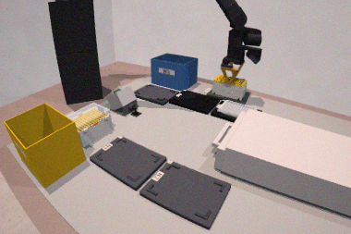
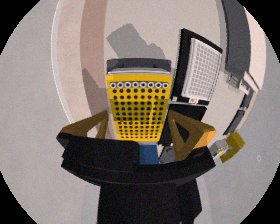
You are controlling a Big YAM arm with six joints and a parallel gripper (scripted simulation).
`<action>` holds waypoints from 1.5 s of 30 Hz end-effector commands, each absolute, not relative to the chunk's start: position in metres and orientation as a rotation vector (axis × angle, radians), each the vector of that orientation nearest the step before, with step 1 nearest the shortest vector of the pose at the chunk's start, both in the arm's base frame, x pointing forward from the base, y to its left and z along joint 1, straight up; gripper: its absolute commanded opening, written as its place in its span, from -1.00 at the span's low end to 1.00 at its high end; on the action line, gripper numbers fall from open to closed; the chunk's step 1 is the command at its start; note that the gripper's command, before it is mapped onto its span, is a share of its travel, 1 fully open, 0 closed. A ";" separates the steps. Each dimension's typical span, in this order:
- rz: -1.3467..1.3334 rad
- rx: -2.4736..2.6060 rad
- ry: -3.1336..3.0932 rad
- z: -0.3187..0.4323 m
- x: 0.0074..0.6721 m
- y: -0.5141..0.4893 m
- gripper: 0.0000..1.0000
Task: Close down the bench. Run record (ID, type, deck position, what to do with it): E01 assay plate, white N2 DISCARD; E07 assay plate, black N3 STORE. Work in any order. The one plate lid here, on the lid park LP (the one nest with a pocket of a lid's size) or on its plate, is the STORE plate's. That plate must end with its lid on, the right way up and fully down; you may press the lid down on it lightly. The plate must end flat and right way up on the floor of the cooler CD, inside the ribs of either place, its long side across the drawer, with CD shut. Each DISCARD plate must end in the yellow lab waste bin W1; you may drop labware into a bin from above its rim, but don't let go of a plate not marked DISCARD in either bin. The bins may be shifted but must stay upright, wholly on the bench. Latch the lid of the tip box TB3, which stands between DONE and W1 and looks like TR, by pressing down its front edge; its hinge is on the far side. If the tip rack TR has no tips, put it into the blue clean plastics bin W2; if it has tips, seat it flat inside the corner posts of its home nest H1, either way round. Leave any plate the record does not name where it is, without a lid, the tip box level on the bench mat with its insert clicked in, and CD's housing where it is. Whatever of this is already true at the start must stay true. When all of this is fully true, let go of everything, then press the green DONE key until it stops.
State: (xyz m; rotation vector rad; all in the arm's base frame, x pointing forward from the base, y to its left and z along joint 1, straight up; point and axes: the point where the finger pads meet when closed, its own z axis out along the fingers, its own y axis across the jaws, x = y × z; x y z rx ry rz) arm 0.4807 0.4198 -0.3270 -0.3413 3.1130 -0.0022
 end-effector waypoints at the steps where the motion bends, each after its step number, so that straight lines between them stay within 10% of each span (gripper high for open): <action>1: 0.025 -0.308 3.087 -0.296 0.496 0.428 1.00; 45: 0.023 -0.312 3.089 -0.248 0.492 0.427 1.00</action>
